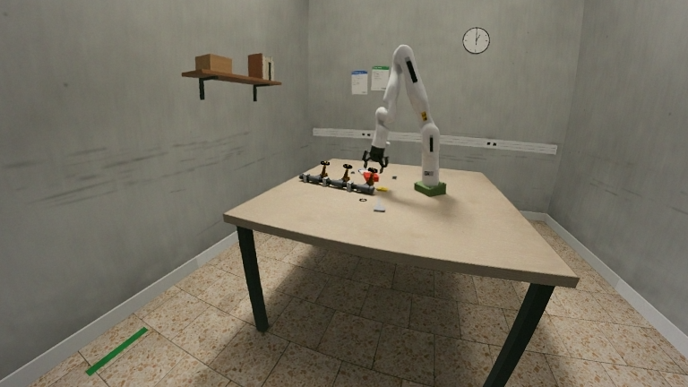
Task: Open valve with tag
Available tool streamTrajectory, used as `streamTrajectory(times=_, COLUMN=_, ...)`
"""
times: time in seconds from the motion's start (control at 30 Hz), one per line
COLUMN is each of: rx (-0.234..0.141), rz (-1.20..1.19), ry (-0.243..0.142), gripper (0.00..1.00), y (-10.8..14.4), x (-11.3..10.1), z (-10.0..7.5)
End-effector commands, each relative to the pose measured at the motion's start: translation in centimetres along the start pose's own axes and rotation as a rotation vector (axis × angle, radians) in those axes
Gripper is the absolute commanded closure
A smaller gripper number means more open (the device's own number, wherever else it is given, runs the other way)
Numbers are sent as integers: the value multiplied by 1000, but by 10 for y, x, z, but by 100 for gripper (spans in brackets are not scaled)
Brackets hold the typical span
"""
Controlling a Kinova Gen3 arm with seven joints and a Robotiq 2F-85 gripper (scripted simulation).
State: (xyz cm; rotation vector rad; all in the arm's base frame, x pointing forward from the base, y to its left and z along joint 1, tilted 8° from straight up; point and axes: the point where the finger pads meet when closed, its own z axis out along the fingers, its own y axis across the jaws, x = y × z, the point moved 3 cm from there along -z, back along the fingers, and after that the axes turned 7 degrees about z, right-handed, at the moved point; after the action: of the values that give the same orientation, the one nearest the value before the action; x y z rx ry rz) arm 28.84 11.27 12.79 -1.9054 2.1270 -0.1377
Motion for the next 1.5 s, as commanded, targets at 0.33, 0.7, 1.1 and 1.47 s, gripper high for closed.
streamTrajectory(times=0.33, rx=2, rz=273, ry=-1, gripper=0, y=0, x=0, z=0)
streamTrajectory(times=0.7, rx=2, rz=618, ry=-1, gripper=0, y=0, x=0, z=0)
streamTrajectory(times=1.1, rx=1, rz=1147, ry=-1, gripper=0, y=0, x=0, z=0)
streamTrajectory(times=1.47, rx=1, rz=1833, ry=-2, gripper=0, y=0, x=0, z=0)
